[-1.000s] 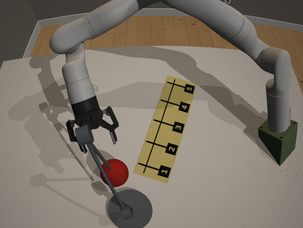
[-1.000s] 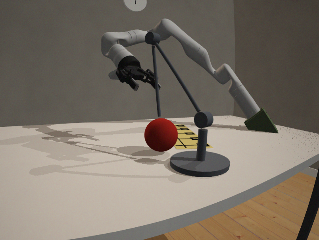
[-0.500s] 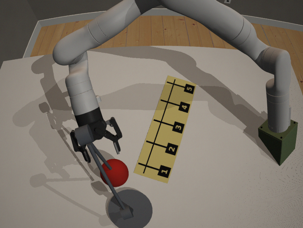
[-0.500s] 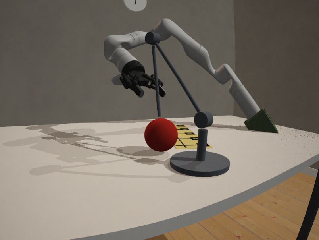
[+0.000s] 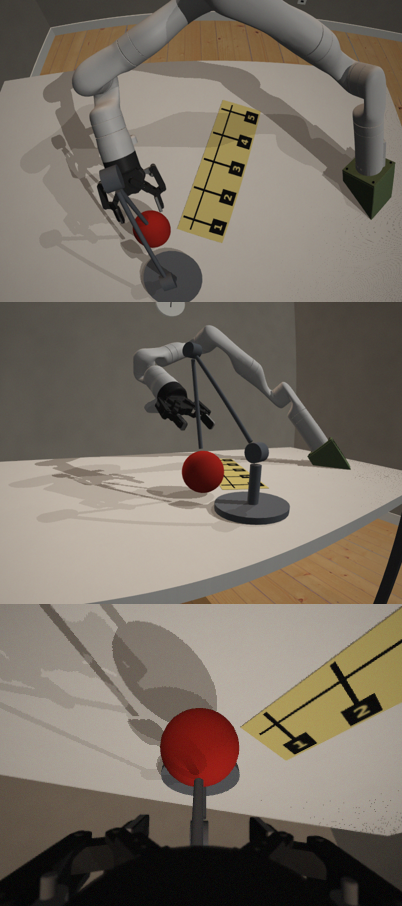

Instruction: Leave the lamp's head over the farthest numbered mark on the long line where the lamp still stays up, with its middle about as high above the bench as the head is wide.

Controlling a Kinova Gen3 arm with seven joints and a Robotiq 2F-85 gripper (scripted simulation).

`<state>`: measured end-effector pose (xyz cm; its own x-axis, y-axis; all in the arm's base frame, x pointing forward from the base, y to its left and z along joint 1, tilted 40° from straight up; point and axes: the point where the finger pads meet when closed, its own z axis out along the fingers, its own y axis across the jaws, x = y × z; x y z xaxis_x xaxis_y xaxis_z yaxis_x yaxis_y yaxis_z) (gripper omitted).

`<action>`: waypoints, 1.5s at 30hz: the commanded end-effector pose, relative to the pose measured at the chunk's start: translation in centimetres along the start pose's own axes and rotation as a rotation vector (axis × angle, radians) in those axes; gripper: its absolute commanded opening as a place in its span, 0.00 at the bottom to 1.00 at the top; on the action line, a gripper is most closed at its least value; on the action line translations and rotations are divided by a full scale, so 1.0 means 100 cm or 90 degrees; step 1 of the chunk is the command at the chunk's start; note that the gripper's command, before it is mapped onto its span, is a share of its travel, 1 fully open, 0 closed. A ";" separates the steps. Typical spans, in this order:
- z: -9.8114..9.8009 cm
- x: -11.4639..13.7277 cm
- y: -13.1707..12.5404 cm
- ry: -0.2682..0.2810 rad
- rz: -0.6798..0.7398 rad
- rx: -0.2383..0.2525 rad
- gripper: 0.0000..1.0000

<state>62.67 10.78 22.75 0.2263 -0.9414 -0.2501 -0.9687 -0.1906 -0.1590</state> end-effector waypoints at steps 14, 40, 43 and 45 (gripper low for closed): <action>0.002 -0.003 0.001 -0.001 -0.002 -0.002 0.00; 0.002 -0.003 0.000 -0.001 -0.002 -0.001 0.00; 0.002 -0.003 0.000 -0.001 -0.002 -0.001 0.00; 0.001 -0.006 0.007 -0.001 0.015 0.022 0.00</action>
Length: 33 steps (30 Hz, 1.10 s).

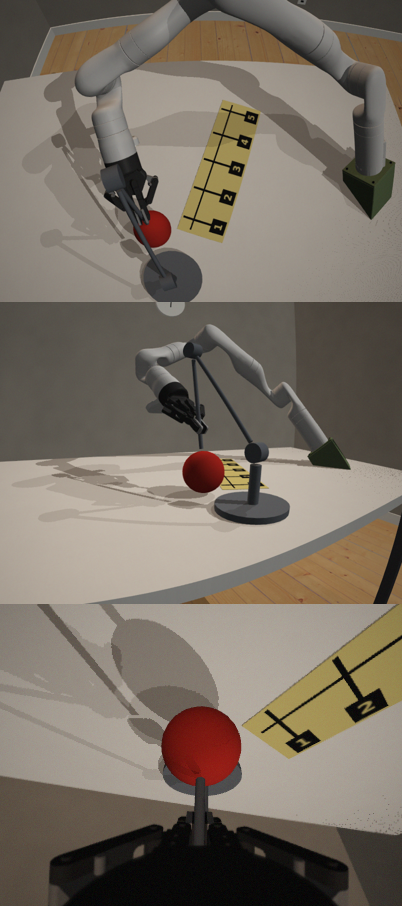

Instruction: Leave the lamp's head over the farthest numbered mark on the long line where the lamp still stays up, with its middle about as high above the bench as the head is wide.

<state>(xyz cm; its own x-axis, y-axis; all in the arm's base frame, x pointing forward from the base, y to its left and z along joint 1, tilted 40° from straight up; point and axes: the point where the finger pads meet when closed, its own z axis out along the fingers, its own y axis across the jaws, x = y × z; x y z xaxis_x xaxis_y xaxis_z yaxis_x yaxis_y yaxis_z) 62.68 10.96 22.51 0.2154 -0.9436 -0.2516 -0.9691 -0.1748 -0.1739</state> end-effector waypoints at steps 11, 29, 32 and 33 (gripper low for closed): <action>-0.007 -0.021 0.047 -0.001 0.099 0.135 0.00; 0.002 -0.031 0.074 0.005 0.178 0.231 0.00; 0.002 -0.032 0.075 0.005 0.182 0.237 0.00; 0.003 -0.033 0.076 0.006 0.186 0.242 0.00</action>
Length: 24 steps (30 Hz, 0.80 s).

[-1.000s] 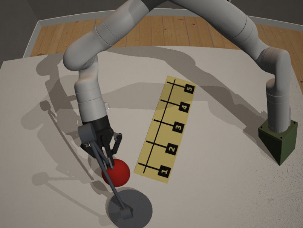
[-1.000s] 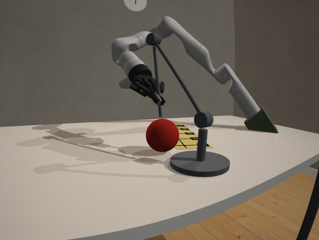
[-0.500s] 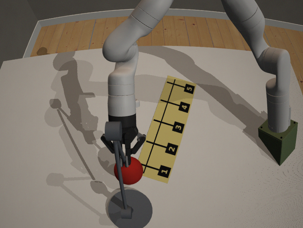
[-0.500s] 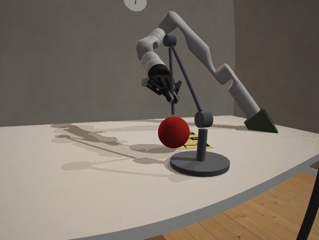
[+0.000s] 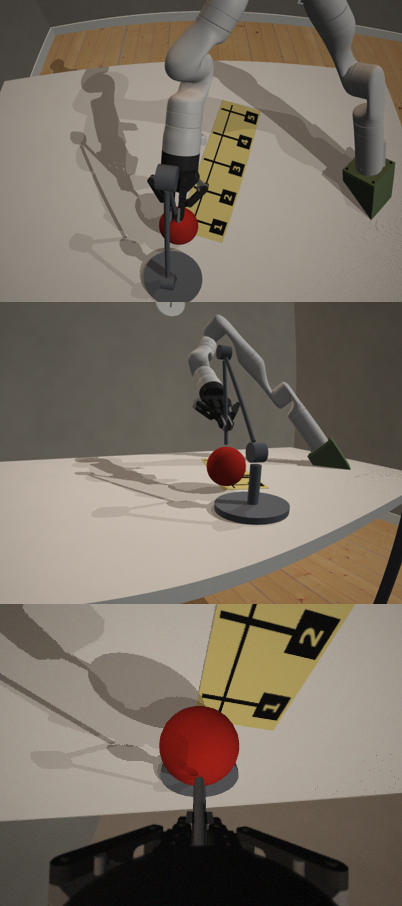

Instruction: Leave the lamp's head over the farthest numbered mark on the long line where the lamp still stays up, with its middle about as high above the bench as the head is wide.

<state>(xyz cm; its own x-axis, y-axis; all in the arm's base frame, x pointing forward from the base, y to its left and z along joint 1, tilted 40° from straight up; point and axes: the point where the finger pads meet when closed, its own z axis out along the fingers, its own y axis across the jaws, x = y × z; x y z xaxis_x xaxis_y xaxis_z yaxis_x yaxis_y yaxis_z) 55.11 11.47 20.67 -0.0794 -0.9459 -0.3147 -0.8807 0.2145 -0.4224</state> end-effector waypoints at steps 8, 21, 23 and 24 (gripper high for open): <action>-0.008 -0.019 0.017 -0.013 0.032 0.054 0.00; -0.012 -0.025 0.029 -0.015 0.056 0.091 0.00; -0.014 -0.027 0.029 -0.017 0.056 0.091 0.00; -0.015 -0.028 0.029 -0.018 0.056 0.091 0.00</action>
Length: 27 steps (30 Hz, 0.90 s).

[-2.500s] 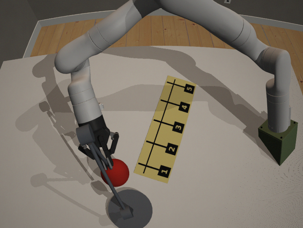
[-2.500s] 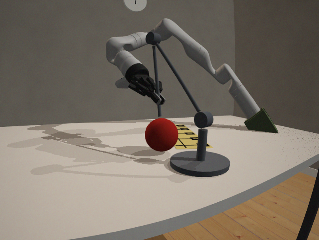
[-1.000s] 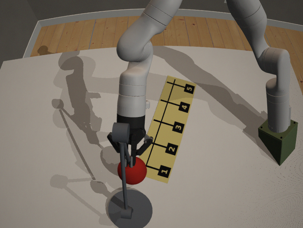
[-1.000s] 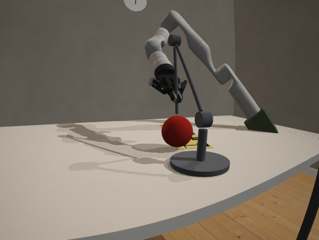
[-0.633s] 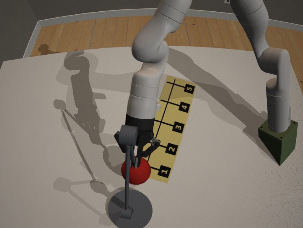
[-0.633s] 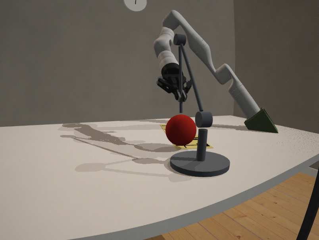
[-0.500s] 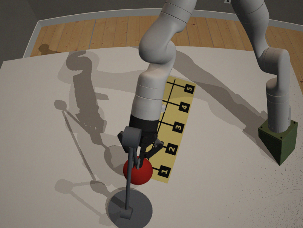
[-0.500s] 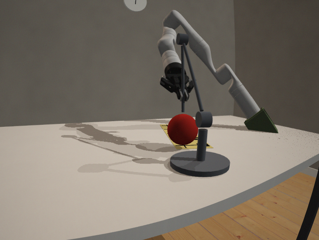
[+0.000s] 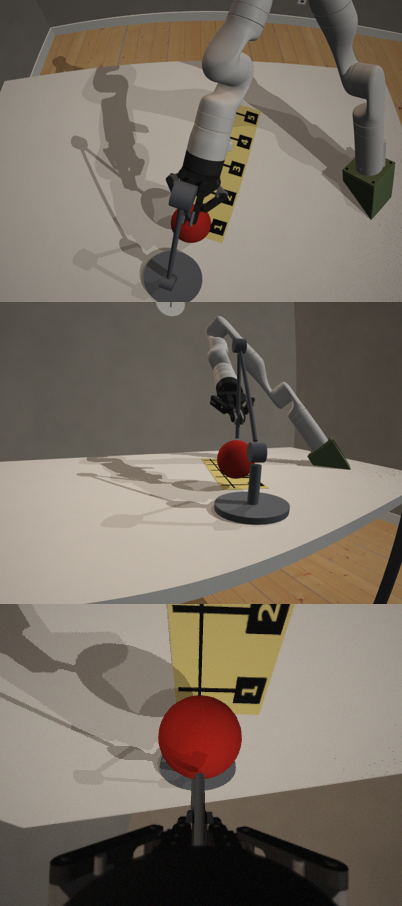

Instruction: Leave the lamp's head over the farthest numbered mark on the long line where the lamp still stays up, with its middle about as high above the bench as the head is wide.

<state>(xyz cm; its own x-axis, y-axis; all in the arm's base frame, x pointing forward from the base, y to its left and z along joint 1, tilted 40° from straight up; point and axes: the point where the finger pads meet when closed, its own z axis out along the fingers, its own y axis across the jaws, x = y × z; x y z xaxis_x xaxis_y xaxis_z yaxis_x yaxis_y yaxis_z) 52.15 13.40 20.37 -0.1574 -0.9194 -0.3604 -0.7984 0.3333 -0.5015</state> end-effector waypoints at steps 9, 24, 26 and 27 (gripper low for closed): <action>-0.014 -0.018 -0.001 -0.025 -0.004 0.006 0.00; -0.017 -0.025 -0.002 -0.025 -0.004 0.006 0.00; -0.017 -0.025 -0.002 -0.025 -0.004 0.006 0.00; -0.017 -0.025 -0.002 -0.025 -0.004 0.006 0.00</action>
<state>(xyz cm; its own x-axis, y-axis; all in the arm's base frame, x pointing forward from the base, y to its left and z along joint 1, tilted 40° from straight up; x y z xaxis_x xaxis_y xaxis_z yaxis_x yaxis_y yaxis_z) 51.61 13.97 21.61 -0.1546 -0.9151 -0.3725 -0.7961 0.3386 -0.5016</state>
